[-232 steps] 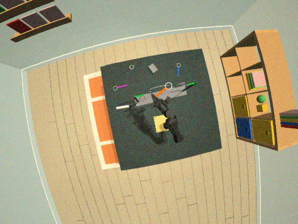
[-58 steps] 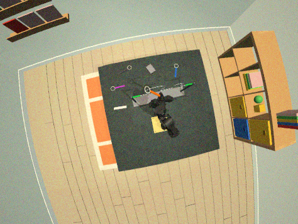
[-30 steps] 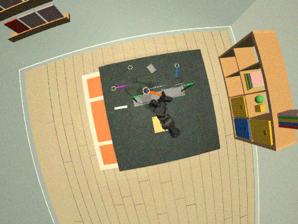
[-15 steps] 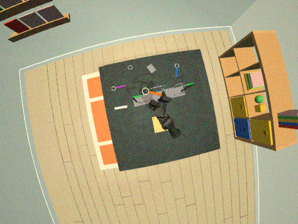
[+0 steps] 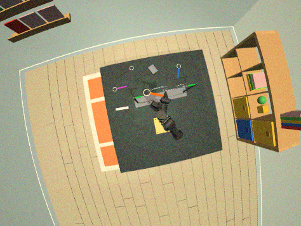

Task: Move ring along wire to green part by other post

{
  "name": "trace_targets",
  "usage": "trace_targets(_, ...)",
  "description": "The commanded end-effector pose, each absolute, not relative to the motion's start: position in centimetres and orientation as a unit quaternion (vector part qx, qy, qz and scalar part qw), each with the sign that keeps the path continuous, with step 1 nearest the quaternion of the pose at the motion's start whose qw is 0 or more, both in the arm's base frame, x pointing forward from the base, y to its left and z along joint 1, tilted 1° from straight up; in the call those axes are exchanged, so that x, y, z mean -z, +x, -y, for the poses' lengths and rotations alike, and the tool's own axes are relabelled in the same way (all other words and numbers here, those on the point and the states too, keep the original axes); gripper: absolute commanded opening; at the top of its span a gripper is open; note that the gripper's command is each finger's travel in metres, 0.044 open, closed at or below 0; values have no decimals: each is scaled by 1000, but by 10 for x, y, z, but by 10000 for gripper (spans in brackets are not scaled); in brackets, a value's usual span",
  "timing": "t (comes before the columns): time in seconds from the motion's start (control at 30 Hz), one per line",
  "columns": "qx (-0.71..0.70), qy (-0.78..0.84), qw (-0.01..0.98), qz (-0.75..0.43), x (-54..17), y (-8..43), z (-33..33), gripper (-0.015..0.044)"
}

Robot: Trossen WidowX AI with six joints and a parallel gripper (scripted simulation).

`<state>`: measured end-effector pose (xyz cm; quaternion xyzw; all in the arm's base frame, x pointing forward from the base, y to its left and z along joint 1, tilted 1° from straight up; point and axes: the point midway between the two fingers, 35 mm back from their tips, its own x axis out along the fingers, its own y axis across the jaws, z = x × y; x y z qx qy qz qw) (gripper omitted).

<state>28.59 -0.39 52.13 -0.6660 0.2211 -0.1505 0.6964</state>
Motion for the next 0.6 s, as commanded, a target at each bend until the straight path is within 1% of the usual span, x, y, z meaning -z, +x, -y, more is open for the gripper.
trace_targets(0.0,154,-682,679,-222,-522,286,4,-150)
trace_targets(0.57,168,-749,604,-215,-530,286,3,-150)
